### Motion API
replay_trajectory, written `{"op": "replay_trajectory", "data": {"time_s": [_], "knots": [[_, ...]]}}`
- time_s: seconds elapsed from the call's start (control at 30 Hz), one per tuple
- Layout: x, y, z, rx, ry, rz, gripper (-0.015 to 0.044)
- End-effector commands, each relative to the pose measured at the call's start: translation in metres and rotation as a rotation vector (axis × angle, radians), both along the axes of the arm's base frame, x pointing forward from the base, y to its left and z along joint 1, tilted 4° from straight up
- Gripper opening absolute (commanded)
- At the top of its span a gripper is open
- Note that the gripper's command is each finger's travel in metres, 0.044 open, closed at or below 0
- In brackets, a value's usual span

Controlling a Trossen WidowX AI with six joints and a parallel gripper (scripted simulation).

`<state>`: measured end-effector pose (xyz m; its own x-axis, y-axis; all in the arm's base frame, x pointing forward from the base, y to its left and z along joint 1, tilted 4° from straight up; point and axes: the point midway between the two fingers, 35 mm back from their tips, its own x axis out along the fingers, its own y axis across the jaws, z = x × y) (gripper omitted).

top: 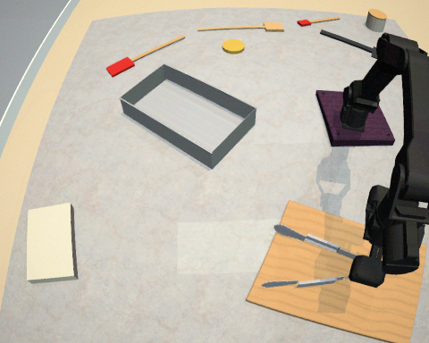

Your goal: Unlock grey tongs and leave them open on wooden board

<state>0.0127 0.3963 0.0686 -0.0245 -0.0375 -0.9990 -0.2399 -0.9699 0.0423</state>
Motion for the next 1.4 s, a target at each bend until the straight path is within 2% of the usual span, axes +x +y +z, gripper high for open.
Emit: {"op": "replay_trajectory", "data": {"time_s": [0.0,0.2,0.27,0.53,0.8,1.37], "knots": [[-0.012,-0.039,0.041,0.005,-0.004,-0.003,0.0440],[-0.026,-0.111,0.086,-0.003,-0.005,-0.006,0.0440],[-0.027,-0.119,0.090,-0.003,-0.006,-0.007,0.0440],[-0.027,-0.119,0.092,-0.003,-0.005,-0.007,0.0440],[-0.026,-0.112,0.131,0.006,-0.005,-0.010,0.0440],[-0.026,-0.112,0.132,0.007,-0.005,-0.010,0.0440]]}}
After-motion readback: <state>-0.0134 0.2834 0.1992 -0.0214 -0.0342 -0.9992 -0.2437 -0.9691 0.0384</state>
